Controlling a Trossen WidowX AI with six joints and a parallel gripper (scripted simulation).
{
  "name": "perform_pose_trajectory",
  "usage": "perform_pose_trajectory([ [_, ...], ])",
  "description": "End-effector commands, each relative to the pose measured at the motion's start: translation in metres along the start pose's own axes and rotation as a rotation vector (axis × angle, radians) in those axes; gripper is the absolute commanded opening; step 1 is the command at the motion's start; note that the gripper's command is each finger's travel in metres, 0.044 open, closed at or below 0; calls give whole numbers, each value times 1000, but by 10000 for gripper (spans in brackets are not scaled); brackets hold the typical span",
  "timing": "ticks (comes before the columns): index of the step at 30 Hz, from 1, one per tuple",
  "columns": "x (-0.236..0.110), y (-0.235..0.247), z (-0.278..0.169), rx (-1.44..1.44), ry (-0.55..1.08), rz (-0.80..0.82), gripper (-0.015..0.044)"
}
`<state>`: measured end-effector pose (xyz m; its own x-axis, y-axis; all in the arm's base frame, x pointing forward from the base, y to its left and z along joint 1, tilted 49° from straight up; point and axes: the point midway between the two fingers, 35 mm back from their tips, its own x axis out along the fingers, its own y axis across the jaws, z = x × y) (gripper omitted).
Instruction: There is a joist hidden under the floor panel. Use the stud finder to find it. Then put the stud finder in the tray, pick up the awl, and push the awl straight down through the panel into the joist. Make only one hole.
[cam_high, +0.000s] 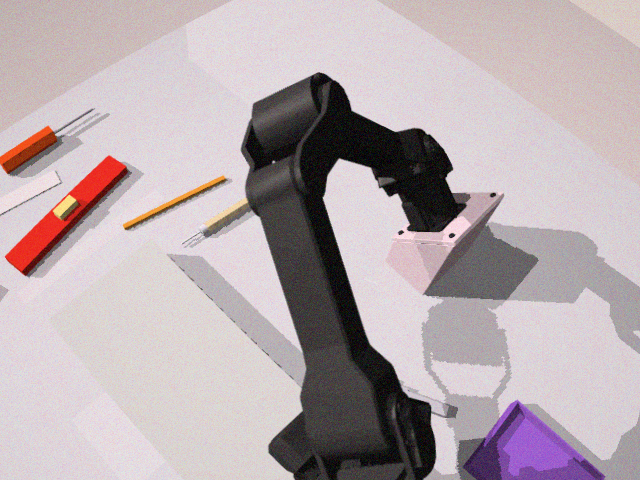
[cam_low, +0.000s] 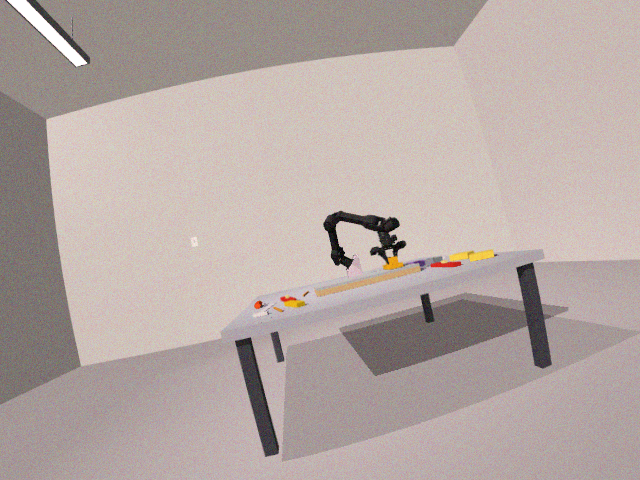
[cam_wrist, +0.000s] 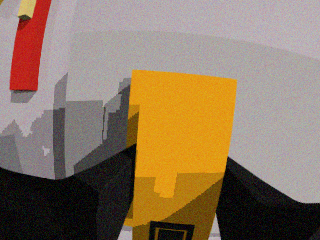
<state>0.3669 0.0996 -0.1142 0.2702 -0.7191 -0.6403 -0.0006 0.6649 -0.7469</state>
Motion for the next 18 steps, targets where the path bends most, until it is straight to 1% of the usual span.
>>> perform_pose_trajectory([
  [1, 0, 16, 0, 4, 2, 6, 0],
  [10, -1, 42, 0, 5, 2, 8, 0],
  [18, -1, 37, 0, -2, -1, 3, 0],
])
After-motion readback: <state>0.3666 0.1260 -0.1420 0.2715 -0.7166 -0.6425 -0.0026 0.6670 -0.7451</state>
